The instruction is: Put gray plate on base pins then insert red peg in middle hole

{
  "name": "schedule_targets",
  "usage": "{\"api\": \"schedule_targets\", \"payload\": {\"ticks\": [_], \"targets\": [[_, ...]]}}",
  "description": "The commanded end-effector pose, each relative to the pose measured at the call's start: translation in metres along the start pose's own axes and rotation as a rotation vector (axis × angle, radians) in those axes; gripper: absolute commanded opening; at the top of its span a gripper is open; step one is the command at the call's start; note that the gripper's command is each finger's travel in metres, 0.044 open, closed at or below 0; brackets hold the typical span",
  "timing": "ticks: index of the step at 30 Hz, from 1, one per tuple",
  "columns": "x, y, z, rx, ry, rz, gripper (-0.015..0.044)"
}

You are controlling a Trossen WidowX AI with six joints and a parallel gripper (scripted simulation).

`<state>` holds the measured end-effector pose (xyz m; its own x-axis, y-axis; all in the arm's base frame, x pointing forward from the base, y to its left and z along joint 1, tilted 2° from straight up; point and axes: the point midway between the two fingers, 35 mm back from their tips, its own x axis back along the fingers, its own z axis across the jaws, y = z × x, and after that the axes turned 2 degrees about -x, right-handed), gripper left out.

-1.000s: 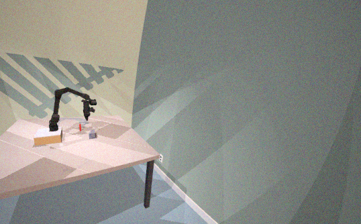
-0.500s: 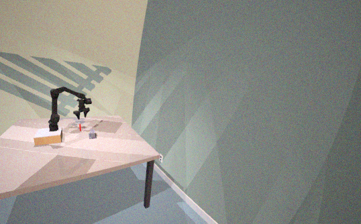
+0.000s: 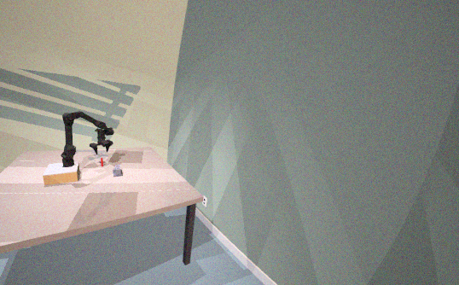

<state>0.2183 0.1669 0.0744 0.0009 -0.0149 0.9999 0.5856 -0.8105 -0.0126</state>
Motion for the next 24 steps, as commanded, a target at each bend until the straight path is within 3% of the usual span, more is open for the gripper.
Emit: {"api": "schedule_targets", "payload": {"ticks": [1, 24], "targets": [[-0.013, -0.001, -0.005, -0.007, -0.02, 0.003, 0.044], [-0.05, -0.001, -0.004, -0.004, -0.02, 0.004, 0.044]]}}
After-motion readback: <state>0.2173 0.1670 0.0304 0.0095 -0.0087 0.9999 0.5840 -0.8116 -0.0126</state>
